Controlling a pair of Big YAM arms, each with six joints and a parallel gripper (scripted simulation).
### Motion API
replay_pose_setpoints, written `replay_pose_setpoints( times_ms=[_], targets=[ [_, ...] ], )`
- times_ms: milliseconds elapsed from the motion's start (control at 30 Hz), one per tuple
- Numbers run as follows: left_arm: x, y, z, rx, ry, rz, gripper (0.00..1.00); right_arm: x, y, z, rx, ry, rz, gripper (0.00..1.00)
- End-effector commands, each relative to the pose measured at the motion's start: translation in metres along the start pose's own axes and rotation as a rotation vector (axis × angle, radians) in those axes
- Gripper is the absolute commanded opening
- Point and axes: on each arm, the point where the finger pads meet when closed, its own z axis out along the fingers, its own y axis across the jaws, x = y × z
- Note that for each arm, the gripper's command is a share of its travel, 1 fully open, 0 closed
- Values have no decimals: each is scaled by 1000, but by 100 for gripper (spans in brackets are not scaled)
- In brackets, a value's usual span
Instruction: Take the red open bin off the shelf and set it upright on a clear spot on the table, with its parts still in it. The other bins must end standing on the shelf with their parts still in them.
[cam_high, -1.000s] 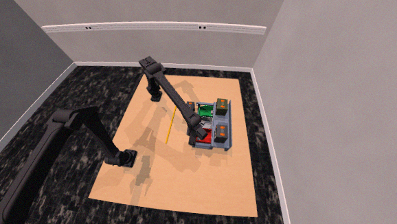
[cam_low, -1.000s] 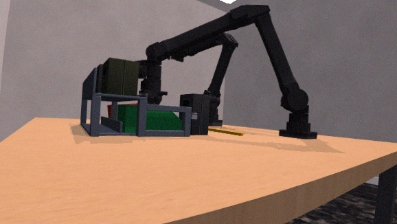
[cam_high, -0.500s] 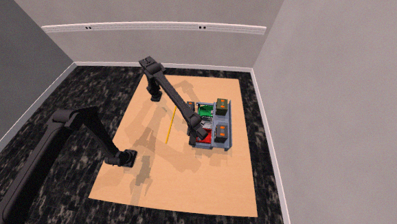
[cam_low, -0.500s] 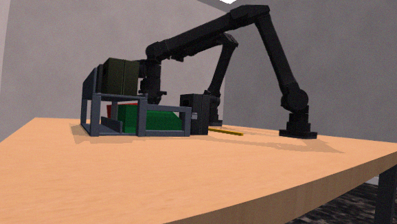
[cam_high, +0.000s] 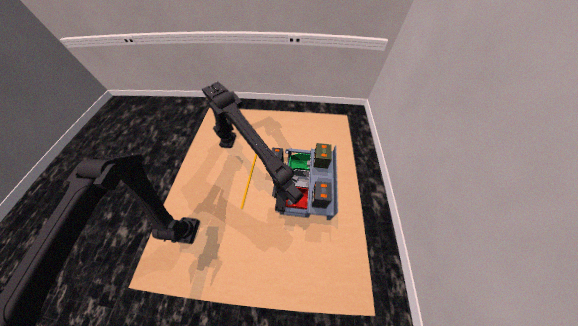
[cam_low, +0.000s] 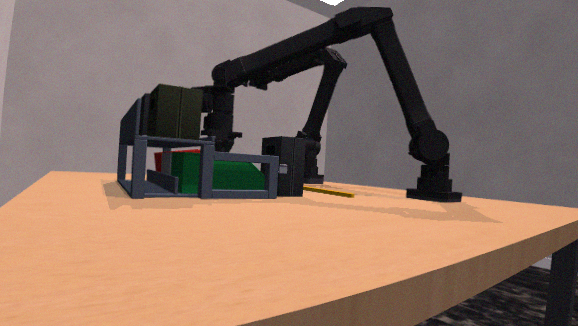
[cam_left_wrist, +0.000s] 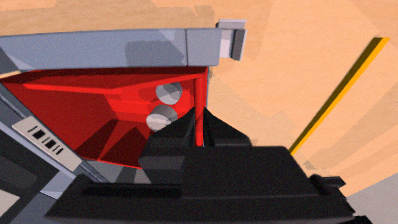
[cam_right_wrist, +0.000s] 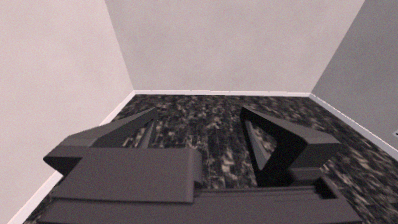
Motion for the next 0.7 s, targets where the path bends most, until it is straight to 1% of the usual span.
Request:
replay_pose_setpoints(
  times_ms=[0,133,233,300,400,433,667],
  targets=[
    [-27,42,-58,-122,-96,-5,0,-13,-6,-8,7,-16,16,100],
    [-27,42,-46,-108,-84,-4,0,-13,-6,-8,7,-16,16,100],
    [-27,42,-51,-113,-88,-4,0,-13,-6,-8,7,-16,16,100],
    [-27,42,-45,-106,-83,-4,0,-13,-6,-8,7,-16,16,100],
    [-27,42,-44,-105,-82,-3,0,-13,-6,-8,7,-16,16,100],
    [-27,42,-55,-120,-94,-4,0,-13,-6,-8,7,-16,16,100],
    [-26,41,-44,-106,-83,-3,0,-13,-6,-8,7,-16,16,100]
  ],
)
